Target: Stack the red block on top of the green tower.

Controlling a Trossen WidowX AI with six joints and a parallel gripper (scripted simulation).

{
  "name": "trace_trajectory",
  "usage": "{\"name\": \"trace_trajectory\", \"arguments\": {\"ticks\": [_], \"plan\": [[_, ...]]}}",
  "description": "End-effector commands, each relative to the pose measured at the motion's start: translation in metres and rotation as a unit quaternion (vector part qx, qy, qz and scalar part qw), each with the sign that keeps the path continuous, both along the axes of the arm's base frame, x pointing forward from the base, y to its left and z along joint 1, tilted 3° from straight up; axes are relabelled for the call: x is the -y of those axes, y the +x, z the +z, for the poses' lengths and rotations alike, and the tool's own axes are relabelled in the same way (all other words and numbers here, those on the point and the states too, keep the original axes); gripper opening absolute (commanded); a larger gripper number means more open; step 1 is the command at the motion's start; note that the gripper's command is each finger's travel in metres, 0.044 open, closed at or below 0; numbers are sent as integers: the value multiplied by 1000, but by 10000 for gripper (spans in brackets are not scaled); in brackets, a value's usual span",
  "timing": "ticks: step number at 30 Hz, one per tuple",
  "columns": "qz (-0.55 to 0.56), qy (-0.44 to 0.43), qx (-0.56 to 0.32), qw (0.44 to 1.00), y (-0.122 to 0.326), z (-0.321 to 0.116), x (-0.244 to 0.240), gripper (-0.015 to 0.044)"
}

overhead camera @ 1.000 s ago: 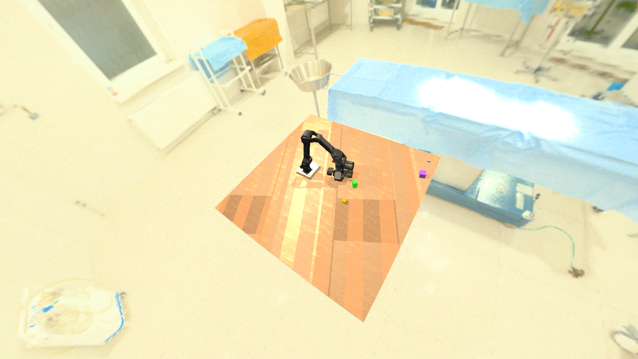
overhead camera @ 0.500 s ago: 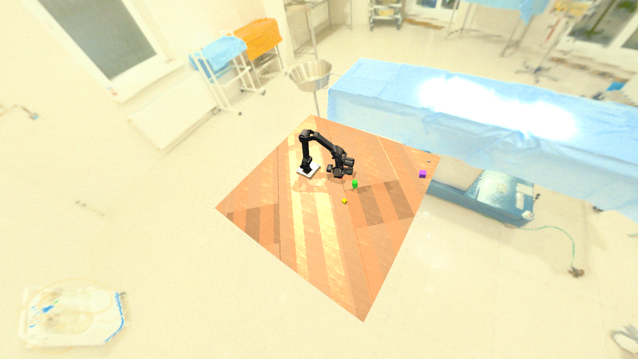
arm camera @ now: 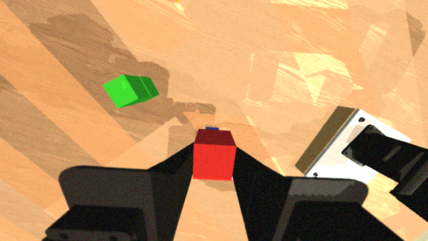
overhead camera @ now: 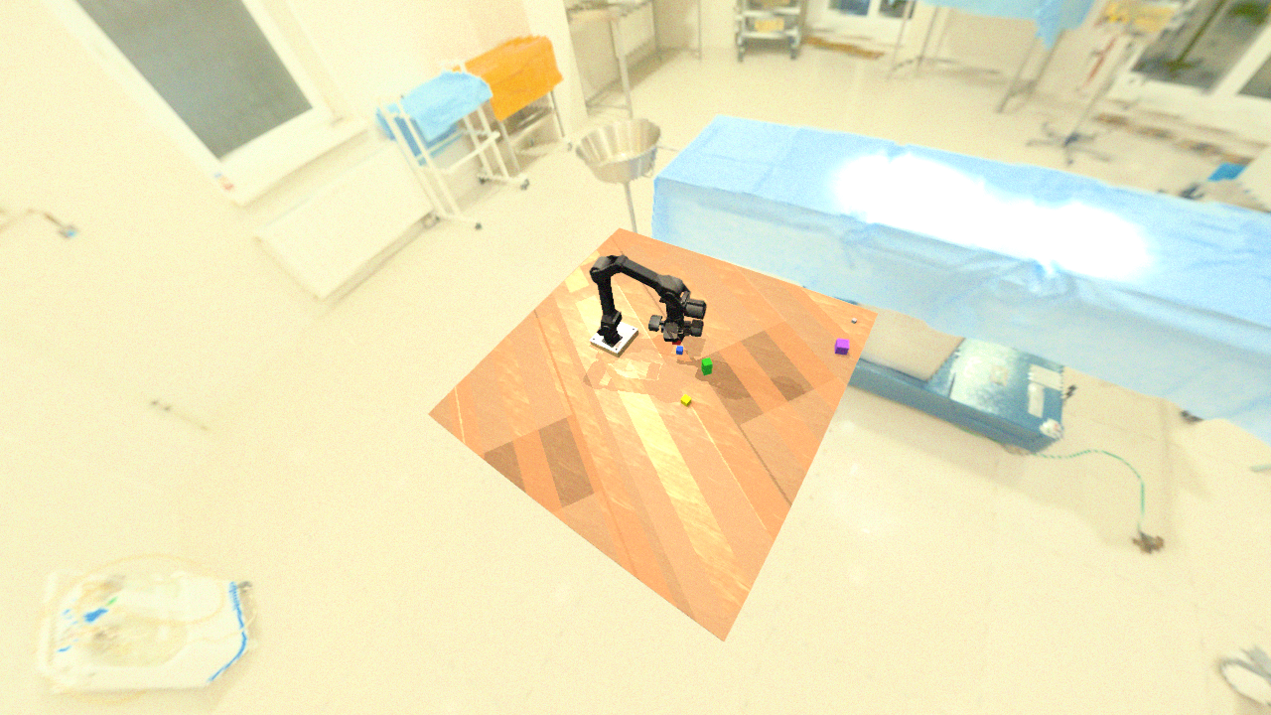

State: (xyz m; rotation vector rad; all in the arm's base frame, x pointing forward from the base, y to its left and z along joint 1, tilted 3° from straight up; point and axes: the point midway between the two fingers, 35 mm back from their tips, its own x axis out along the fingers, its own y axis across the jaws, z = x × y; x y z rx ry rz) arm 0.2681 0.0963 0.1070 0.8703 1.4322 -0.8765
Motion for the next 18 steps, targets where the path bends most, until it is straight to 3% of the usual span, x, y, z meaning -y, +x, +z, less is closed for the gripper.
{"name": "trace_trajectory", "arguments": {"ticks": [1,18], "plan": [[2,2,1,1000,0,14,0,0],[2,2,3,1000,31,19,-5,0]]}}
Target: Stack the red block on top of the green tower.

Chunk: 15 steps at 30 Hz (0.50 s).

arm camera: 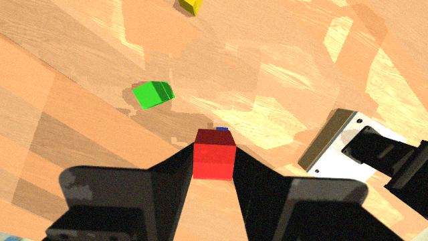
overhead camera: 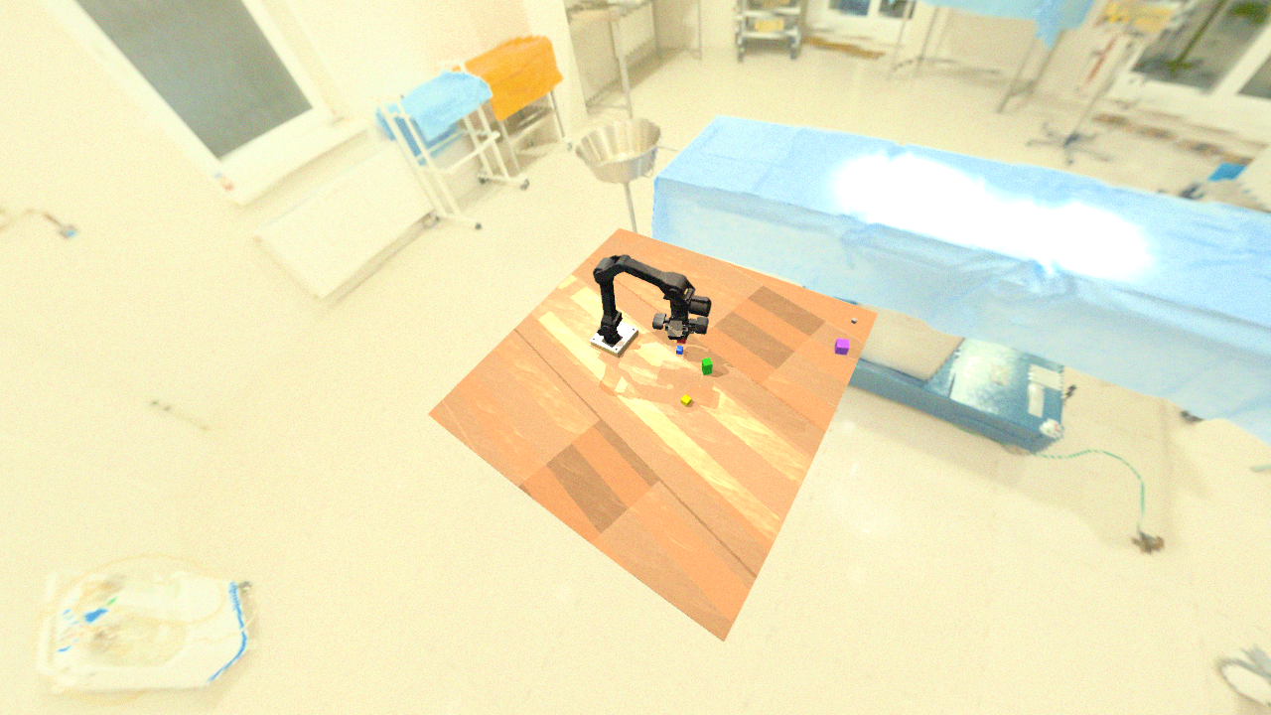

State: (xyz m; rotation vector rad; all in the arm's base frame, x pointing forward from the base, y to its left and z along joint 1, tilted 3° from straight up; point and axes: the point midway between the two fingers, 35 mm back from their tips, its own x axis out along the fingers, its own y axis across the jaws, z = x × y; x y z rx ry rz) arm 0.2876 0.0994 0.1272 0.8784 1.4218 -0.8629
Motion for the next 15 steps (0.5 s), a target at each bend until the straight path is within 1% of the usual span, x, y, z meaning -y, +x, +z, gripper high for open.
{"name": "trace_trajectory", "arguments": {"ticks": [1,15], "plan": [[1,0,-5,1000,15,-1,-2,0],[1,0,-4,1000,64,-1,-7,0]]}}
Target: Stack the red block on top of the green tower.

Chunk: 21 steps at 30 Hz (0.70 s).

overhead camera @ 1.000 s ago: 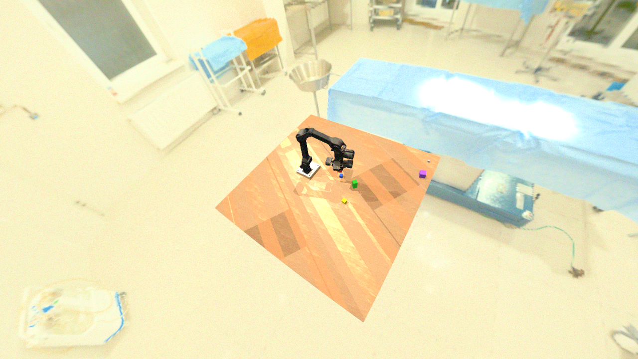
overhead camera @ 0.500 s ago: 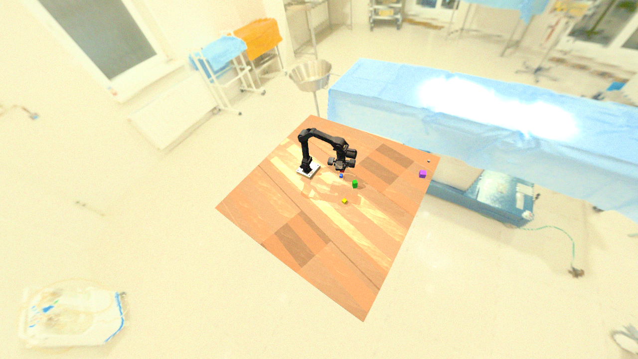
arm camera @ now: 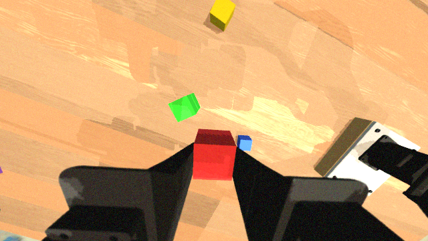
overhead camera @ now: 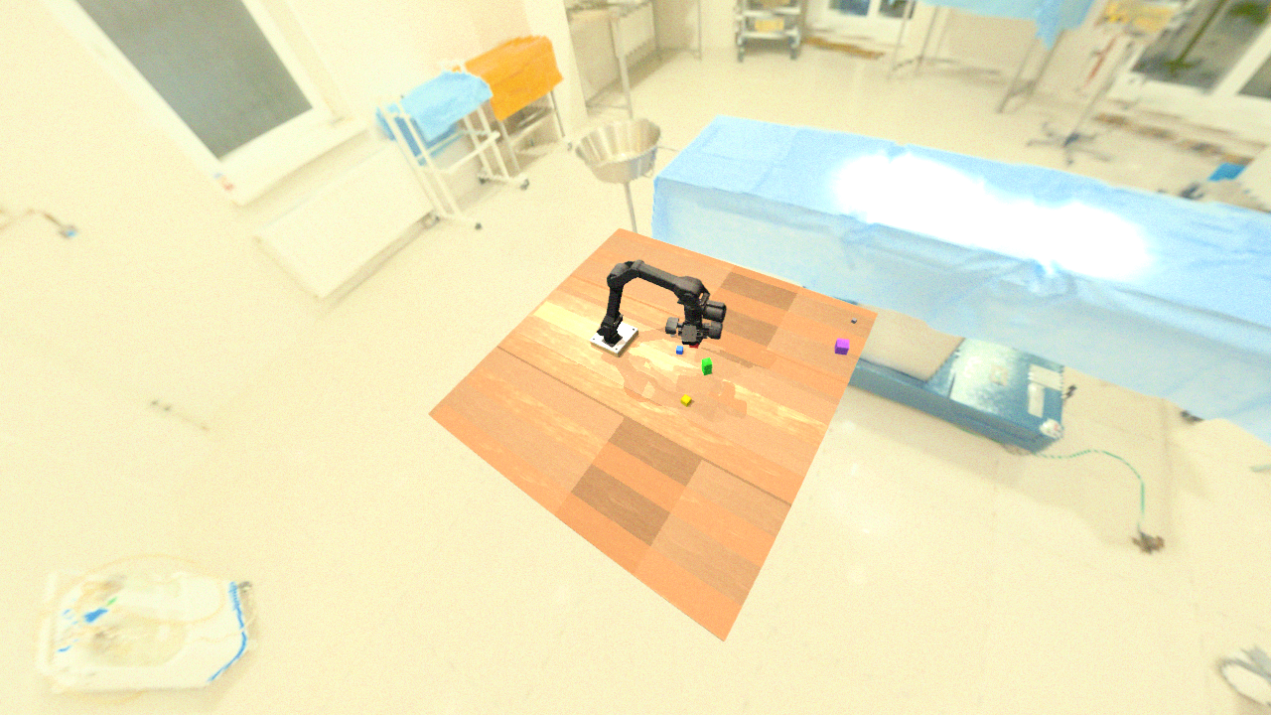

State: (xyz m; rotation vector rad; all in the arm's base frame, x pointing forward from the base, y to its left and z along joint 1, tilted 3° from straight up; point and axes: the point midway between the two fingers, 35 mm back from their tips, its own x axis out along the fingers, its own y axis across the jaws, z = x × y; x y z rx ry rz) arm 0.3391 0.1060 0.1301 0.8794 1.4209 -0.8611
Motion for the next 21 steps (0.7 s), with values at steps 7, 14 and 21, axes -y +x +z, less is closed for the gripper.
{"name": "trace_trajectory", "arguments": {"ticks": [7,14,21], "plan": [[1,-1,-4,1000,35,-7,-1,0],[1,-1,-3,1000,52,-10,-2,0],[1,-1,-3,1000,52,-27,-2,0]]}}
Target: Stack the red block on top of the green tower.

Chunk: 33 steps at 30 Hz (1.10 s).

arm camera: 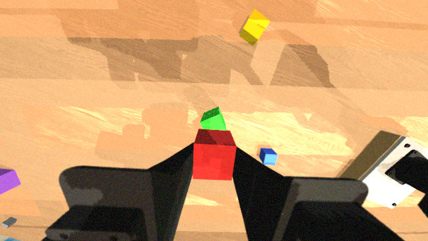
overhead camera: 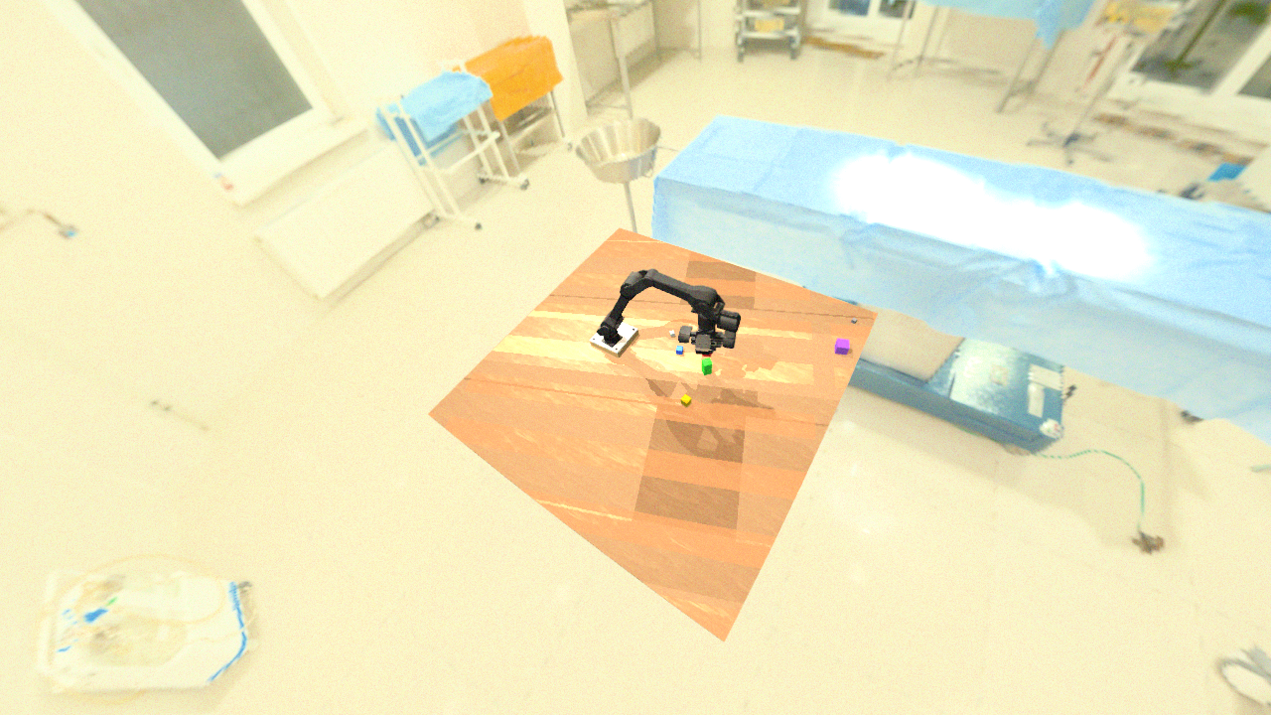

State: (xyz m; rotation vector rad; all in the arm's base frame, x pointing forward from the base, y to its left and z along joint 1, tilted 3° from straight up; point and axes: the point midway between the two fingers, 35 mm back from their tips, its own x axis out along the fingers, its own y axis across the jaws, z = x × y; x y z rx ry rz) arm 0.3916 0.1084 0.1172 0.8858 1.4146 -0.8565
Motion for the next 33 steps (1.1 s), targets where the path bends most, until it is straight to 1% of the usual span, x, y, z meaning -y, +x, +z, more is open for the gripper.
{"name": "trace_trajectory", "arguments": {"ticks": [1,10,18,33], "plan": [[2,-2,-7,1000,0,-19,0,0],[2,-2,-7,1000,-1,-28,-3,0],[2,-2,-7,1000,-2,-53,-3,0],[2,-2,-7,1000,-2,-54,-3,0]]}}
